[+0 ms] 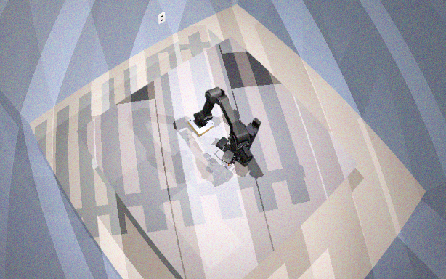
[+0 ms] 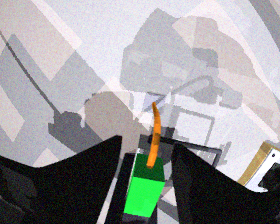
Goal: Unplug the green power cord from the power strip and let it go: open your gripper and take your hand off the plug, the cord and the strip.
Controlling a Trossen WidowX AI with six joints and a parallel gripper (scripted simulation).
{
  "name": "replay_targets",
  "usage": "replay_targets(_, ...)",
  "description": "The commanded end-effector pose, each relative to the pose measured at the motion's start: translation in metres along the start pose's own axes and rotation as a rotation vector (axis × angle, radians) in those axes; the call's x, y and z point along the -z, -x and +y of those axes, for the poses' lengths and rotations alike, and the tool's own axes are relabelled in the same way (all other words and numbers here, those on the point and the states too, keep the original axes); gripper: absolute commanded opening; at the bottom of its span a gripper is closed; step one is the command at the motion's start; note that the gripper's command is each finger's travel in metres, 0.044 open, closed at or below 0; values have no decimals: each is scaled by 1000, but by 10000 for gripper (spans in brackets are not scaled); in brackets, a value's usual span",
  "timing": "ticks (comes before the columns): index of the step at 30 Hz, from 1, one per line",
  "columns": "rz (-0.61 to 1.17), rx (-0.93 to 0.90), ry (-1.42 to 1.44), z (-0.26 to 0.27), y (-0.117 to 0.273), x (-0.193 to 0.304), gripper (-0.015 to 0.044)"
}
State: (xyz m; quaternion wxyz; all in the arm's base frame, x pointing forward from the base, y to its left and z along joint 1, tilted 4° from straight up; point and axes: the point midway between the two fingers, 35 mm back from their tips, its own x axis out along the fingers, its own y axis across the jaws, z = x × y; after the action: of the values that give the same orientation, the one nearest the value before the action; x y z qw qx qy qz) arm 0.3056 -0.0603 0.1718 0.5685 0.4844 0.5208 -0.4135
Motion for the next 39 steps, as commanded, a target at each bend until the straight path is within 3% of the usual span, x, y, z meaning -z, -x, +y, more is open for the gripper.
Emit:
replay_targets(1, 21, 29, -68, -7, -3, 1, 160)
replay_targets(39, 25, 28, -69, -4, -3, 41, 160)
